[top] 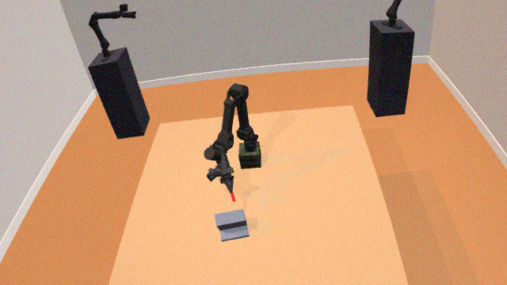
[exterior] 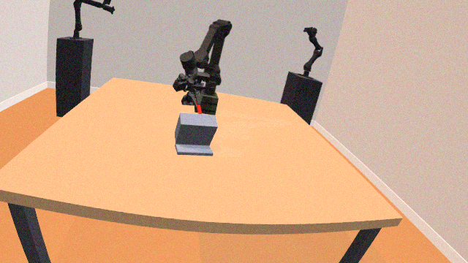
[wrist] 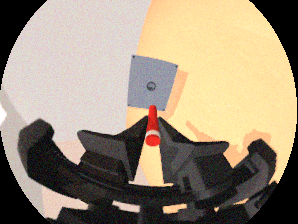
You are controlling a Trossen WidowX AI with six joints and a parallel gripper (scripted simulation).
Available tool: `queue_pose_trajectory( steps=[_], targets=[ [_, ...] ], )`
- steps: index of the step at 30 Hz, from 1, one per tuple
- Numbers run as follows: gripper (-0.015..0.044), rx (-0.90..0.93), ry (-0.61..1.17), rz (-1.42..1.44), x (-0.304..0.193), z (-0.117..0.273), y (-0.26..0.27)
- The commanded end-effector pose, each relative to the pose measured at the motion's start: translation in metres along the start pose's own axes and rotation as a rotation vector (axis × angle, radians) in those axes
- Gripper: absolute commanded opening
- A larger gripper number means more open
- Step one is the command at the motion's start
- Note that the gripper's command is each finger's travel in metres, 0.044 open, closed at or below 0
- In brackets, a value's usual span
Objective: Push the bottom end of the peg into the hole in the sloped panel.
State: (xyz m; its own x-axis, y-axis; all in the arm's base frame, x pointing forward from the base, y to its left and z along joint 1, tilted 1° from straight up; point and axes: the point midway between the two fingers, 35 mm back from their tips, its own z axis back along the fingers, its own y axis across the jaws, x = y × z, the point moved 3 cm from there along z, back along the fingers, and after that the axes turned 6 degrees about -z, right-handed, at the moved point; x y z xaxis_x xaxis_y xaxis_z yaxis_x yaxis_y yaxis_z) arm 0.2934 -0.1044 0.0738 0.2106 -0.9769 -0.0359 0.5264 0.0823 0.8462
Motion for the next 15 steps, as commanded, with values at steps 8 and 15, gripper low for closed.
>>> queue_pose_trajectory(
  steps=[8, 15],
  targets=[
    [0.0, 0.044, -0.025, -0.044, 0.006, 0.011, -0.007],
    [0.0, 0.073, -0.044, -0.065, 0.01, 0.018, -0.009]
  ],
)
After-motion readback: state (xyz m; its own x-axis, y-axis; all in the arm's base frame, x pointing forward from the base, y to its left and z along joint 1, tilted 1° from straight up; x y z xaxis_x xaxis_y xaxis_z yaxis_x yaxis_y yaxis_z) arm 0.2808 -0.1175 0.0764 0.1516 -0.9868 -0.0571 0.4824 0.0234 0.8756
